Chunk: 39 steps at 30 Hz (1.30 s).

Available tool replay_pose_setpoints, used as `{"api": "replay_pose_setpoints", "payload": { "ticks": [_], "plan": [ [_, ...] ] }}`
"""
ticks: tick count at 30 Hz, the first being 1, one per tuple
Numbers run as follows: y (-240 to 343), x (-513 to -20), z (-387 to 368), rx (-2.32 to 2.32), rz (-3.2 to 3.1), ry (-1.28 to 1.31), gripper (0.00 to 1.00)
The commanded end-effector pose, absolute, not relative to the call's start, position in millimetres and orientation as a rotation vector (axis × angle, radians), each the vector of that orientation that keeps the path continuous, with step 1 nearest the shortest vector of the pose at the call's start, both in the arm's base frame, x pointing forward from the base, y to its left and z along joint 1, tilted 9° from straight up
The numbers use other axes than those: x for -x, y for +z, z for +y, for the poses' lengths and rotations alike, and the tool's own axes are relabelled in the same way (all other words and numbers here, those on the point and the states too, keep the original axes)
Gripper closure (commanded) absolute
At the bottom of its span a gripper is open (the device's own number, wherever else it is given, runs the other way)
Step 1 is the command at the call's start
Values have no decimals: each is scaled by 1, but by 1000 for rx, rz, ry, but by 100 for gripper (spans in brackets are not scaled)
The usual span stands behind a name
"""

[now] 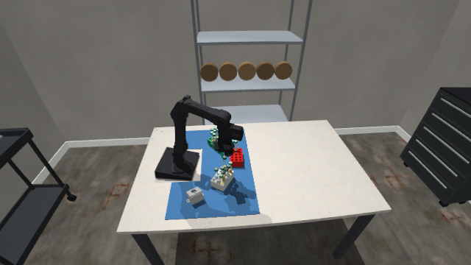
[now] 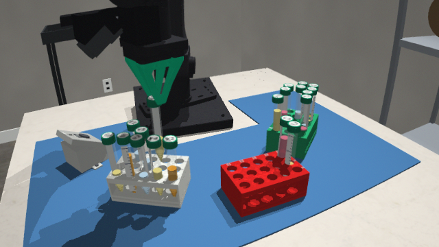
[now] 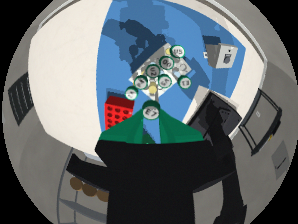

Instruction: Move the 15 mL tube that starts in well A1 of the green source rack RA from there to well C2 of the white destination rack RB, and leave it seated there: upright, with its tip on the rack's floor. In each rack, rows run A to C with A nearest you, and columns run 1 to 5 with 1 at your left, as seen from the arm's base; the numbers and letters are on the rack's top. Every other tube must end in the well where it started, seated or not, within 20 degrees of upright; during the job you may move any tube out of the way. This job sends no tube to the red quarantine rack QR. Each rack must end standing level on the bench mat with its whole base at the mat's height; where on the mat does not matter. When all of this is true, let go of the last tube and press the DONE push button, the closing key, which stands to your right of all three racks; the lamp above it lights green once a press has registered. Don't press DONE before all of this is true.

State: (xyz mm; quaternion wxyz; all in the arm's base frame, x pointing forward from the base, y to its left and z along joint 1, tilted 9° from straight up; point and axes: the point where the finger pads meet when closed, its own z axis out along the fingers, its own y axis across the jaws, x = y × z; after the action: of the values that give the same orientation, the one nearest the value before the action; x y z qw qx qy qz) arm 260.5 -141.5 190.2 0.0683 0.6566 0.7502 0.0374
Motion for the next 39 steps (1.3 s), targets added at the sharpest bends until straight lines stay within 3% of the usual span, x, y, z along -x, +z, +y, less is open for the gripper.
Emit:
{"api": "replay_pose_setpoints", "payload": {
  "ticks": [1,39],
  "plan": [
    [193,-263,-143,-1965,2246,115,100],
    [183,-264,-144,-1966,2246,115,100]
  ]
}}
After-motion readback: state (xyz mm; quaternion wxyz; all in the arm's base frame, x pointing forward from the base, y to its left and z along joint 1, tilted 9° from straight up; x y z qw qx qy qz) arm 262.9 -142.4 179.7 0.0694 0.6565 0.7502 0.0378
